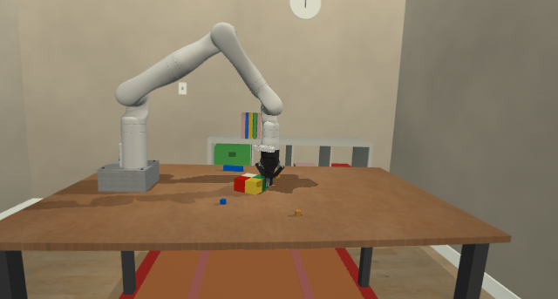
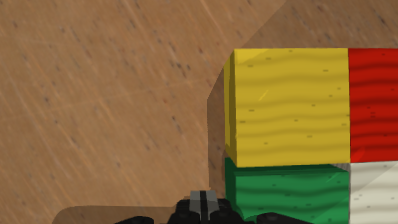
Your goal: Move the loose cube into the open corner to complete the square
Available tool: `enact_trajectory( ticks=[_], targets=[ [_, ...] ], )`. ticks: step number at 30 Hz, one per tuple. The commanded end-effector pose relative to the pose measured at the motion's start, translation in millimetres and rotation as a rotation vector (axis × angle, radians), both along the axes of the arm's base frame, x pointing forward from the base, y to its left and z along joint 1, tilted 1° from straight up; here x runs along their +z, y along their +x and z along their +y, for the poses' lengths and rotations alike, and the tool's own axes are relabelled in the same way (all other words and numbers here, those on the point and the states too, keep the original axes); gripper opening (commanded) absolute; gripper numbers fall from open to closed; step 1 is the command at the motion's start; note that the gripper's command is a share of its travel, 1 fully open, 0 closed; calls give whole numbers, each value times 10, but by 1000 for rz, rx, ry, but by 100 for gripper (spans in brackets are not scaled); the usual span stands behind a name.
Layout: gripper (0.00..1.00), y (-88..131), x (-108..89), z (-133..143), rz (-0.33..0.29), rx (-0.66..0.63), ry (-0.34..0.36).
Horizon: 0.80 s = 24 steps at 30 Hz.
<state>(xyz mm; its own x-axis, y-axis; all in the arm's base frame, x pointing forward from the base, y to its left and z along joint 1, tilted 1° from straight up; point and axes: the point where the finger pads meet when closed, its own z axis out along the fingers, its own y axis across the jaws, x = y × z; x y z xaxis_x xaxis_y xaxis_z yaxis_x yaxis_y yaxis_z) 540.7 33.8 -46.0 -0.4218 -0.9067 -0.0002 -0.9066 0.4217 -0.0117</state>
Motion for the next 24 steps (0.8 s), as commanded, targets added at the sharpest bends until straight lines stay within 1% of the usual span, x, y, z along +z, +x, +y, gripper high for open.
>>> enact_trajectory(
  ticks=[1,11,24],
  targets=[
    [10,6,10,2,-2,0,0],
    [10,10,10,1,-2,0,0],
    [10,90,11,-37,-2,0,0]
  ],
)
